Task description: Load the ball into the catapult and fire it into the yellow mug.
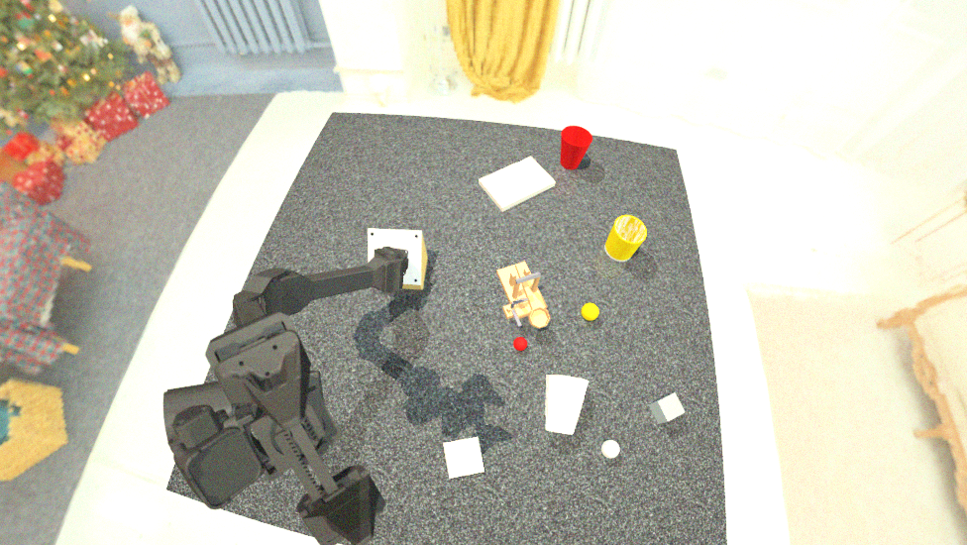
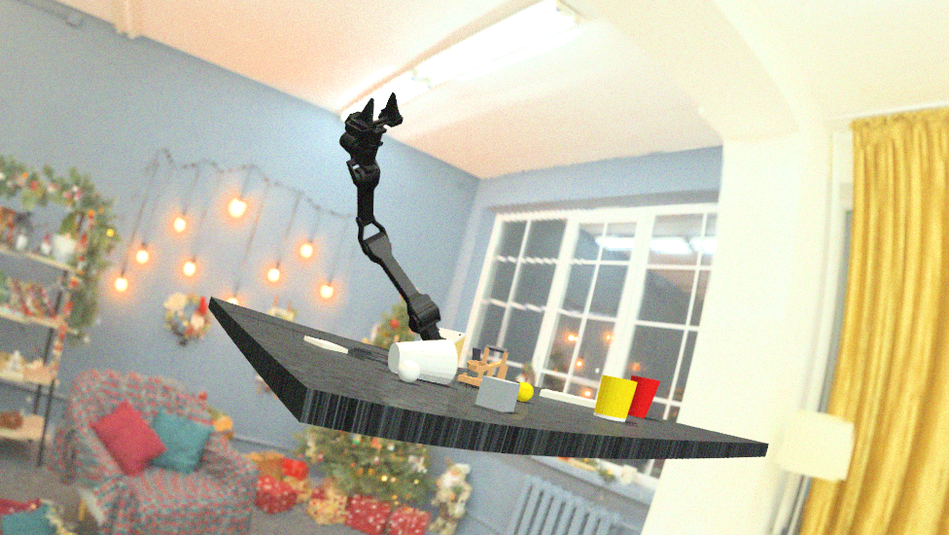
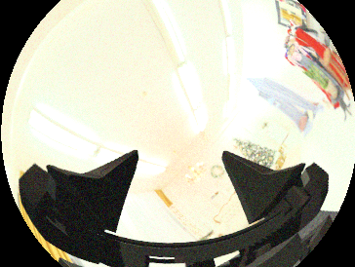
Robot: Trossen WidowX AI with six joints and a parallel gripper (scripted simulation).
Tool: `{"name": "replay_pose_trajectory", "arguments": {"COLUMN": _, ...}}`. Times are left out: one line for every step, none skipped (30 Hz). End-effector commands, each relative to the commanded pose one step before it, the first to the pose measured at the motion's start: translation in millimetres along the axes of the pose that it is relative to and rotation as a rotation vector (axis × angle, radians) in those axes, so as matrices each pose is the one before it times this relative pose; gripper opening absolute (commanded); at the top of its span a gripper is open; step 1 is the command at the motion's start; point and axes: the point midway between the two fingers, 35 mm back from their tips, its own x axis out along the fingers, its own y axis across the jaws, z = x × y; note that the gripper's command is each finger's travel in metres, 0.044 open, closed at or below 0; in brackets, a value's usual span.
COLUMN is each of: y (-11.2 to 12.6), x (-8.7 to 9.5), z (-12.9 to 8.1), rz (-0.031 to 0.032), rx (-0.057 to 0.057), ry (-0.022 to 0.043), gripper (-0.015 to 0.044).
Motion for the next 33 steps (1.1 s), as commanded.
{"name": "replay_pose_trajectory", "arguments": {"y": -11.72, "x": 9.49, "z": -33.50, "rz": -0.02593, "rx": -0.0043, "ry": 0.07498, "gripper": 0.0440}}
{"name": "replay_pose_trajectory", "arguments": {"y": -1.55, "x": 2.37, "z": -7.08, "rz": -0.00187, "rx": 0.0000, "ry": 0.01587, "gripper": 0.0440}}
{"name": "replay_pose_trajectory", "arguments": {"y": -1.40, "x": 2.40, "z": -7.11, "rz": -0.00160, "rx": -0.0002, "ry": 0.01599, "gripper": 0.0440}}
{"name": "replay_pose_trajectory", "arguments": {"y": -1.26, "x": 2.43, "z": -7.12, "rz": -0.00133, "rx": -0.0003, "ry": 0.01610, "gripper": 0.0440}}
{"name": "replay_pose_trajectory", "arguments": {"y": -1.12, "x": 2.46, "z": -7.14, "rz": -0.00107, "rx": -0.0005, "ry": 0.01621, "gripper": 0.0440}}
{"name": "replay_pose_trajectory", "arguments": {"y": -1.55, "x": 2.44, "z": -6.75, "rz": -0.00377, "rx": -0.0023, "ry": 0.01643, "gripper": 0.0440}}
{"name": "replay_pose_trajectory", "arguments": {"y": -1.79, "x": 2.84, "z": -7.68, "rz": -0.00461, "rx": 0.0016, "ry": 0.02026, "gripper": 0.0440}}
{"name": "replay_pose_trajectory", "arguments": {"y": -1.73, "x": 2.96, "z": -7.88, "rz": -0.00450, "rx": 0.0014, "ry": 0.02092, "gripper": 0.0440}}
{"name": "replay_pose_trajectory", "arguments": {"y": -1.61, "x": 3.00, "z": -7.87, "rz": -0.00427, "rx": 0.0012, "ry": 0.02105, "gripper": 0.0440}}
{"name": "replay_pose_trajectory", "arguments": {"y": -1.49, "x": 3.04, "z": -7.86, "rz": -0.00403, "rx": 0.0009, "ry": 0.02117, "gripper": 0.0440}}
{"name": "replay_pose_trajectory", "arguments": {"y": -1.37, "x": 3.09, "z": -7.86, "rz": -0.00380, "rx": 0.0007, "ry": 0.02128, "gripper": 0.0440}}
{"name": "replay_pose_trajectory", "arguments": {"y": -1.26, "x": 3.13, "z": -7.84, "rz": -0.00357, "rx": 0.0005, "ry": 0.02139, "gripper": 0.0440}}
{"name": "replay_pose_trajectory", "arguments": {"y": -1.14, "x": 3.17, "z": -7.83, "rz": -0.00334, "rx": 0.0002, "ry": 0.02150, "gripper": 0.0440}}
{"name": "replay_pose_trajectory", "arguments": {"y": -1.03, "x": 3.21, "z": -7.81, "rz": -0.00311, "rx": 0.0000, "ry": 0.02160, "gripper": 0.0440}}
{"name": "replay_pose_trajectory", "arguments": {"y": -0.91, "x": 3.25, "z": -7.80, "rz": -0.00288, "rx": -0.0002, "ry": 0.02170, "gripper": 0.0440}}
{"name": "replay_pose_trajectory", "arguments": {"y": -0.79, "x": 3.29, "z": -7.78, "rz": -0.00265, "rx": -0.0005, "ry": 0.02180, "gripper": 0.0440}}
{"name": "replay_pose_trajectory", "arguments": {"y": -1.06, "x": 3.27, "z": -7.82, "rz": -0.00525, "rx": -0.0016, "ry": 0.02123, "gripper": 0.0440}}
{"name": "replay_pose_trajectory", "arguments": {"y": -0.97, "x": 3.46, "z": -8.20, "rz": -0.00525, "rx": -0.0020, "ry": 0.02243, "gripper": 0.0440}}
{"name": "replay_pose_trajectory", "arguments": {"y": -0.83, "x": 3.50, "z": -8.18, "rz": -0.00499, "rx": -0.0023, "ry": 0.02257, "gripper": 0.0440}}
{"name": "replay_pose_trajectory", "arguments": {"y": -0.68, "x": 3.53, "z": -8.16, "rz": -0.00472, "rx": -0.0027, "ry": 0.02271, "gripper": 0.0440}}
{"name": "replay_pose_trajectory", "arguments": {"y": -0.53, "x": 3.56, "z": -8.14, "rz": -0.00446, "rx": -0.0031, "ry": 0.02284, "gripper": 0.0440}}
{"name": "replay_pose_trajectory", "arguments": {"y": -0.39, "x": 3.60, "z": -8.12, "rz": -0.00420, "rx": -0.0034, "ry": 0.02296, "gripper": 0.0440}}
{"name": "replay_pose_trajectory", "arguments": {"y": -0.24, "x": 3.63, "z": -8.09, "rz": -0.00394, "rx": -0.0038, "ry": 0.02307, "gripper": 0.0440}}
{"name": "replay_pose_trajectory", "arguments": {"y": -0.10, "x": 3.65, "z": -8.06, "rz": -0.00368, "rx": -0.0041, "ry": 0.02318, "gripper": 0.0440}}
{"name": "replay_pose_trajectory", "arguments": {"y": 0.05, "x": 3.68, "z": -8.02, "rz": -0.00343, "rx": -0.0045, "ry": 0.02328, "gripper": 0.0440}}
{"name": "replay_pose_trajectory", "arguments": {"y": 0.19, "x": 3.70, "z": -7.98, "rz": -0.00317, "rx": -0.0049, "ry": 0.02337, "gripper": 0.0440}}
{"name": "replay_pose_trajectory", "arguments": {"y": 0.91, "x": 4.08, "z": -8.30, "rz": 0.00126, "rx": -0.0046, "ry": 0.02346, "gripper": 0.0440}}
{"name": "replay_pose_trajectory", "arguments": {"y": 0.92, "x": 3.70, "z": -7.40, "rz": 0.00133, "rx": -0.0044, "ry": 0.02108, "gripper": 0.0440}}
{"name": "replay_pose_trajectory", "arguments": {"y": 1.02, "x": 3.69, "z": -7.32, "rz": 0.00151, "rx": -0.0046, "ry": 0.02097, "gripper": 0.0440}}
{"name": "replay_pose_trajectory", "arguments": {"y": 1.12, "x": 3.71, "z": -7.27, "rz": 0.00170, "rx": -0.0048, "ry": 0.02099, "gripper": 0.0440}}
{"name": "replay_pose_trajectory", "arguments": {"y": 1.22, "x": 3.73, "z": -7.23, "rz": 0.00188, "rx": -0.0050, "ry": 0.02100, "gripper": 0.0440}}
{"name": "replay_pose_trajectory", "arguments": {"y": 1.31, "x": 3.74, "z": -7.18, "rz": 0.00206, "rx": -0.0052, "ry": 0.02100, "gripper": 0.0440}}
{"name": "replay_pose_trajectory", "arguments": {"y": 1.41, "x": 3.76, "z": -7.14, "rz": 0.00223, "rx": -0.0054, "ry": 0.02101, "gripper": 0.0440}}
